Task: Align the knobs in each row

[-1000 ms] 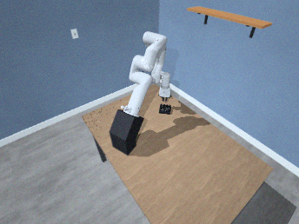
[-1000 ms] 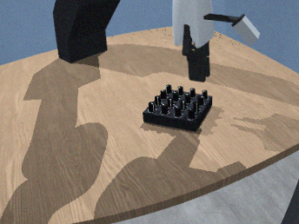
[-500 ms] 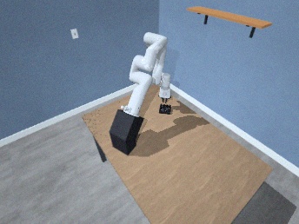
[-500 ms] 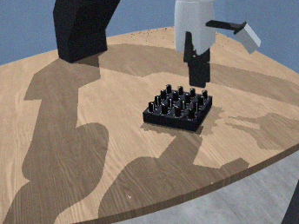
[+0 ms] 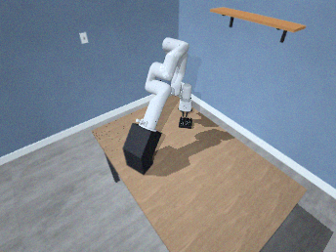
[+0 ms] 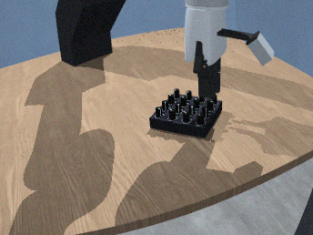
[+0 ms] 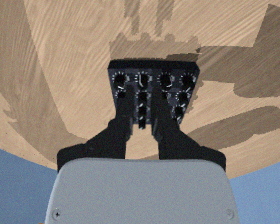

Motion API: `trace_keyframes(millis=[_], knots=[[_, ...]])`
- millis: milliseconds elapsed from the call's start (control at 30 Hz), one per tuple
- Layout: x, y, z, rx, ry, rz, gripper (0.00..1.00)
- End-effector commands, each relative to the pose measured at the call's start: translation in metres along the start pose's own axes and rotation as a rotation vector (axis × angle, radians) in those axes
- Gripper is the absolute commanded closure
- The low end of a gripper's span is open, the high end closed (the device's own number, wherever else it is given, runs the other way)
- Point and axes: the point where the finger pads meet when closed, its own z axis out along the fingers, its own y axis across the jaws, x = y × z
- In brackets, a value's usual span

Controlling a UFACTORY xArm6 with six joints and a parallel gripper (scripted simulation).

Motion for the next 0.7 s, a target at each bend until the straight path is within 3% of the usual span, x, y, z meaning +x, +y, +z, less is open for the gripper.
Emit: trace_keyframes(millis=[0,667], knots=[[0.0010,0.0003,0.0050,-0.005,0.018,0.000,0.81],[0.0013,0.0001,0.0106,-0.005,0.018,0.000,0.81]])
